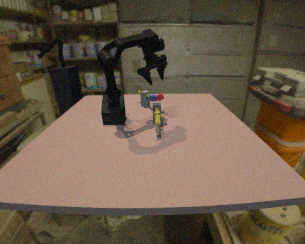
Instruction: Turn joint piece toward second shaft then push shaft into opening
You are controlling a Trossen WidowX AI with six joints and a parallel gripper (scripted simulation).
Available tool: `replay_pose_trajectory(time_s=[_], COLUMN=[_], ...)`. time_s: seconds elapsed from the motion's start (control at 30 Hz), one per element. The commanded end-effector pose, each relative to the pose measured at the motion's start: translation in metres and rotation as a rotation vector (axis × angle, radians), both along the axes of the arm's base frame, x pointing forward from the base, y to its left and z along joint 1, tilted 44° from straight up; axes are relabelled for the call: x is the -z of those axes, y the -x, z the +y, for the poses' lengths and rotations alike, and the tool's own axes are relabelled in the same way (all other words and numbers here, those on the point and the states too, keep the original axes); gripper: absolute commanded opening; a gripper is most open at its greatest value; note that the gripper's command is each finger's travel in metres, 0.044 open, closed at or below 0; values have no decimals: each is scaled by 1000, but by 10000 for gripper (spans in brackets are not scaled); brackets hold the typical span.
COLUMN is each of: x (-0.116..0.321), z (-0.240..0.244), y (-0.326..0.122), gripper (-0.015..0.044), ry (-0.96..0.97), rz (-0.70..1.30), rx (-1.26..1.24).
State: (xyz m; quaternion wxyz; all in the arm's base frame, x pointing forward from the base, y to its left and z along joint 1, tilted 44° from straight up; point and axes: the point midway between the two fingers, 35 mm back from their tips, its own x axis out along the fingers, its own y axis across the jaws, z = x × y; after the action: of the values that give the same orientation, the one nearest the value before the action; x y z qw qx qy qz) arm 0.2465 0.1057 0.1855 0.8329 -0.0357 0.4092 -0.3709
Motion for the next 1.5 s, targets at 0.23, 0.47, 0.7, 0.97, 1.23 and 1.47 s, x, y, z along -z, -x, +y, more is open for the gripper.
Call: replay_pose_trajectory(time_s=[0.23,0.47,0.7,0.97,1.23,1.47], x=[66,125,179,179,184,189], z=[72,104,122,122,120,117], y=[-63,-88,-101,-101,-101,-100], gripper=[440,440,440,440,440,440], ry=[102,149,178,178,181,179], rz=[363,561,714,714,603,482], rx=[-183,-299,-392,-392,-347,-300])
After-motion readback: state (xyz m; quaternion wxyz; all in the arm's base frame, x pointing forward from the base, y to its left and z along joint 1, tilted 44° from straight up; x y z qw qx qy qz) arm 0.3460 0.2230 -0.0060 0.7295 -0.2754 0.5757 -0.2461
